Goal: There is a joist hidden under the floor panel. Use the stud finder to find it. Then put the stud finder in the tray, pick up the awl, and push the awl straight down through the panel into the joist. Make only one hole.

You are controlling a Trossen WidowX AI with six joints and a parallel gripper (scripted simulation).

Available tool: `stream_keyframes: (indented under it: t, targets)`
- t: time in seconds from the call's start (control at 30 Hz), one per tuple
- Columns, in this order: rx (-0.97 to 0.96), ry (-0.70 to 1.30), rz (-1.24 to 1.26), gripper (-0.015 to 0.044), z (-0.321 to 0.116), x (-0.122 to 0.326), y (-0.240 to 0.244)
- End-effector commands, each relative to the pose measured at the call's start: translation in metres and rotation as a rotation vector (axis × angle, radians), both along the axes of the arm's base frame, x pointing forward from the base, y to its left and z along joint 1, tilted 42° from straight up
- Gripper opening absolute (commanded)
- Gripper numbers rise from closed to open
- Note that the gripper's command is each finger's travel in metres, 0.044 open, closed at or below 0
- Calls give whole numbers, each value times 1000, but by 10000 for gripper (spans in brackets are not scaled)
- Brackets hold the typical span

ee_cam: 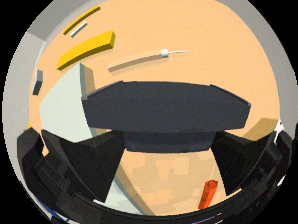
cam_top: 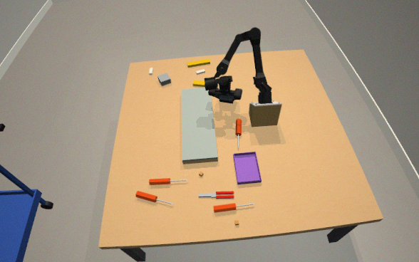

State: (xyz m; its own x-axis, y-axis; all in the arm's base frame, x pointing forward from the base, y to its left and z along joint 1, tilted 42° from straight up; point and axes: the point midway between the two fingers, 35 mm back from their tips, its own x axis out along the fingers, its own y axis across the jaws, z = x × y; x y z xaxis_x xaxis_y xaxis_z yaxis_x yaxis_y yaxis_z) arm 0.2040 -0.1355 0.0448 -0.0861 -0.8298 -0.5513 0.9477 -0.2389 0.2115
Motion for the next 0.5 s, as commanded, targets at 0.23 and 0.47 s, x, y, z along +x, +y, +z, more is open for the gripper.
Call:
stream_keyframes:
  t: [0.23, 0.47]
  targets:
    - [2, -18, 1, 0, 13, 3, 10]
    - [2, -18, 0, 0, 20, 3, 15]
